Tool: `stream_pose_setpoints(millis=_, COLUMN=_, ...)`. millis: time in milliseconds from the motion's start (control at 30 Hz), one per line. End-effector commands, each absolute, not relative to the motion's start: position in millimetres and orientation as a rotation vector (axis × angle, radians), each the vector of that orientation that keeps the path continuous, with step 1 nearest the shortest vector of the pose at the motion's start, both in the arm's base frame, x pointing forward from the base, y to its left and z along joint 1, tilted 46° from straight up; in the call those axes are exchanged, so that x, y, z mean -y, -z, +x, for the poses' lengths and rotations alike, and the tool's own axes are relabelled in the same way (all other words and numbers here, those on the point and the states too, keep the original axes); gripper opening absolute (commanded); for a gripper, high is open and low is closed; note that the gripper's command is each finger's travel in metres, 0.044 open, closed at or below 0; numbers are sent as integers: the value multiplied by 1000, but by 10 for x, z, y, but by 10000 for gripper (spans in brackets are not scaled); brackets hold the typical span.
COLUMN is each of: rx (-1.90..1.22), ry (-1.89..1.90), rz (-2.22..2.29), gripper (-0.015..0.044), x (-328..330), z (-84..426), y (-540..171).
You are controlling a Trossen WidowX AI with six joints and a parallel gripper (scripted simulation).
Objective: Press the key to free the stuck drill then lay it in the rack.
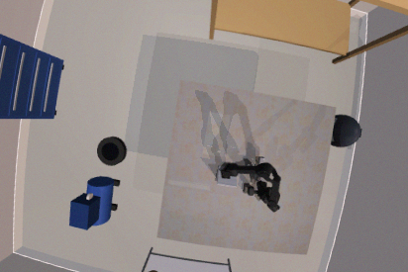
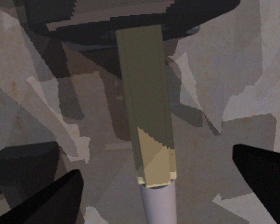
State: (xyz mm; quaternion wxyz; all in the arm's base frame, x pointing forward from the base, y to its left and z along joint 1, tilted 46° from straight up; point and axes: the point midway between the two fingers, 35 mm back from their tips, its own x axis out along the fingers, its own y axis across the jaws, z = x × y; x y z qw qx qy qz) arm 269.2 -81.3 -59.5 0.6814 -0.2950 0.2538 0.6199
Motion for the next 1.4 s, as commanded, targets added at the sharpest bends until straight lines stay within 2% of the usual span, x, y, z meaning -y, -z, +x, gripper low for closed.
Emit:
stream_pose_setpoints(millis=0, rx=-570, ry=-1389, rz=-652, gripper=440, x=784, z=2685, y=584)
stream_pose_setpoints(millis=1367, rx=-569, ry=-1389, rz=-652, gripper=440, x=691, z=2672, y=542)
